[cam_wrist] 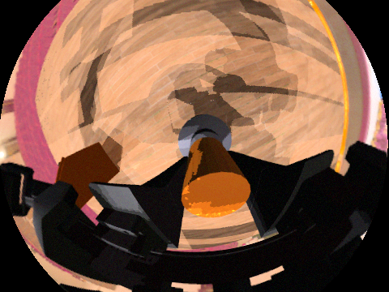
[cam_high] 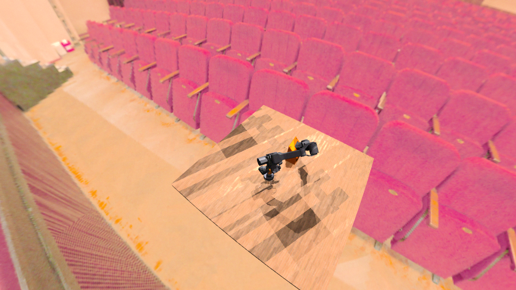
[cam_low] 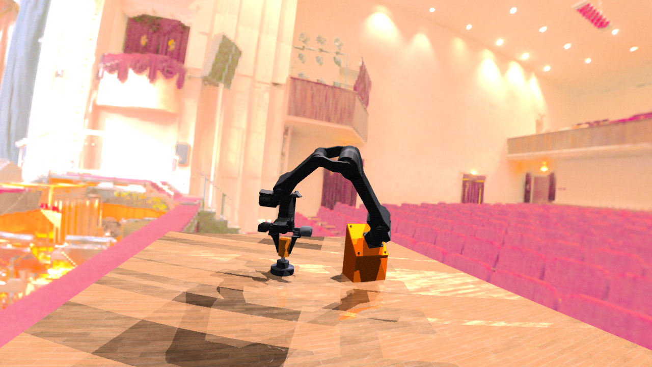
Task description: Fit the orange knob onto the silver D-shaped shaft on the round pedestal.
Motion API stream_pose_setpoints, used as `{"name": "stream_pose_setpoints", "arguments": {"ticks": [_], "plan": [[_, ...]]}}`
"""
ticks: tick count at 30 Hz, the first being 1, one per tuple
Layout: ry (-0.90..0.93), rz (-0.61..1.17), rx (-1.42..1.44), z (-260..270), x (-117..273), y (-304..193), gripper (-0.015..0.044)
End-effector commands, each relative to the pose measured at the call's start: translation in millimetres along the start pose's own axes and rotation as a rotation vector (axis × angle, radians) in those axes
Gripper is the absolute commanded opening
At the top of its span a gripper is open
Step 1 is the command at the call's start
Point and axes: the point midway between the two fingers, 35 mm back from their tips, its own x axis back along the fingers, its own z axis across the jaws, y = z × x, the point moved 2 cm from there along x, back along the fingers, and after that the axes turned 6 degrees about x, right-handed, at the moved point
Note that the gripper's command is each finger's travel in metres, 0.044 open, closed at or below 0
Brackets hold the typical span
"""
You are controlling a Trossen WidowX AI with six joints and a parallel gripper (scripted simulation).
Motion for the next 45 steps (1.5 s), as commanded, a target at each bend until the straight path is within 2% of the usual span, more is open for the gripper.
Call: {"name": "stream_pose_setpoints", "arguments": {"ticks": [1,7,33,40,45], "plan": [[-0.005,0.002,0.028,-1.7,3.0,-0.5,0.0000],[-0.005,0.003,0.212,-2.8,1.8,-1.4,0.0000],[-0.005,0.003,0.212,-1.3,2.5,-0.2,0.0000],[-0.005,0.003,0.411,-2.6,2.4,-1.0,0.0000],[-0.005,0.003,0.421,-2.4,0.7,-1.0,0.0000]]}}
